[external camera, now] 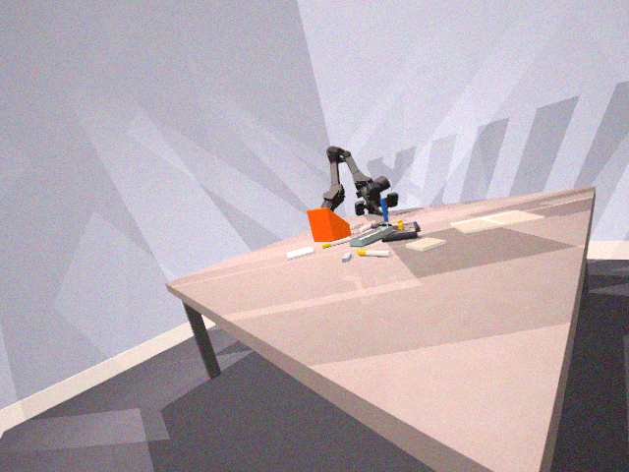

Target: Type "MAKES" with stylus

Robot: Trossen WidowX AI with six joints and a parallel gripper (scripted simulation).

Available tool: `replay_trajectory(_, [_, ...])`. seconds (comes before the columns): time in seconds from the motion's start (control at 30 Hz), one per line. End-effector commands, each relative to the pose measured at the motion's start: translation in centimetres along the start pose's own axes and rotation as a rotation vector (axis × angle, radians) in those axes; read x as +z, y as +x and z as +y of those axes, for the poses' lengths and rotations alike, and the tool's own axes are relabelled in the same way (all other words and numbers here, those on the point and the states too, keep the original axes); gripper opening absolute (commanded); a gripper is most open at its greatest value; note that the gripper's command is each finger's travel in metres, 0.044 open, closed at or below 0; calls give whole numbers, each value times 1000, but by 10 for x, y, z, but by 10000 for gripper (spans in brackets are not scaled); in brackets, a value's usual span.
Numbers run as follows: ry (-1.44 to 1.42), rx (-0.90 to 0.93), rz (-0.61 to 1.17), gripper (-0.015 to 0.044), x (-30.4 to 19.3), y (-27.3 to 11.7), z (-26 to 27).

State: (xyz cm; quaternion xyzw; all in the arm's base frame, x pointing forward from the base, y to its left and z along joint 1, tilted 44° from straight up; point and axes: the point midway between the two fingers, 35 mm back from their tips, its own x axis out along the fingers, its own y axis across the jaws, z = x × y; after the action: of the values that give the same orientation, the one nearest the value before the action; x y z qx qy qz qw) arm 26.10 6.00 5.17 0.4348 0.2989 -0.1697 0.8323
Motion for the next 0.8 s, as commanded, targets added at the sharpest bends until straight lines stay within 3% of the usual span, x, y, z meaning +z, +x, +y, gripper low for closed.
replay_trajectory(0.0, [2, -3, -3, 81, -3, 2, -1])
replay_trajectory(0.77, [3, -3, -3, 81, -10, 6, -1])
